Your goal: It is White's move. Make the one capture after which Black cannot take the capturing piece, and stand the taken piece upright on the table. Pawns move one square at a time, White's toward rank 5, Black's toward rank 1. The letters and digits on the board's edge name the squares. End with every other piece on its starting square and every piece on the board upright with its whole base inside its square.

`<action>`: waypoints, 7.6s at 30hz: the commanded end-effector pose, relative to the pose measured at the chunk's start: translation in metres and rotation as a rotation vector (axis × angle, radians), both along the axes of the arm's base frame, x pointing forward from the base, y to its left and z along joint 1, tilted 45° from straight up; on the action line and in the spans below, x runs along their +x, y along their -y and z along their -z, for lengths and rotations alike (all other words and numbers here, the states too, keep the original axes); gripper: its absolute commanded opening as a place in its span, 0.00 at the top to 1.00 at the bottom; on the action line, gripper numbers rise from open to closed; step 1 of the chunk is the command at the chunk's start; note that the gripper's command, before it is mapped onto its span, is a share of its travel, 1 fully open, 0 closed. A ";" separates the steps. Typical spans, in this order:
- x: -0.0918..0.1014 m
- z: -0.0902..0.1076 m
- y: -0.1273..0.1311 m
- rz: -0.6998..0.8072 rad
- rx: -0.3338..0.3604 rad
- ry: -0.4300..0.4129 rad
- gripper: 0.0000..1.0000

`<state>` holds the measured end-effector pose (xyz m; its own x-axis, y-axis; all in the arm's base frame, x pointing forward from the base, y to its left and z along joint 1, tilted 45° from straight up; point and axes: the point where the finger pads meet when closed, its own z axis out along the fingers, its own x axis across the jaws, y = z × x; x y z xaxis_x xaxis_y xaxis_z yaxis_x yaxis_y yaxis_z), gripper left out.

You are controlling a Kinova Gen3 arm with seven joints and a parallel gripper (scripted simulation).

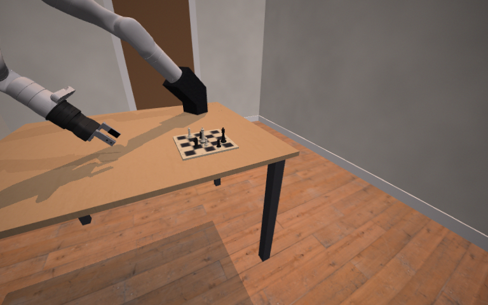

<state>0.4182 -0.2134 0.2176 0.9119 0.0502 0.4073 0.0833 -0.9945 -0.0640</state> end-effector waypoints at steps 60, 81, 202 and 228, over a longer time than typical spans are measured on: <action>0.030 0.084 -0.076 -0.287 0.055 -0.098 0.00; 0.004 0.038 -0.113 -0.288 0.056 -0.099 0.00; 0.016 0.097 -0.276 -1.835 -1.348 -0.538 0.00; 0.021 0.113 -0.265 -1.158 -1.210 -0.328 0.00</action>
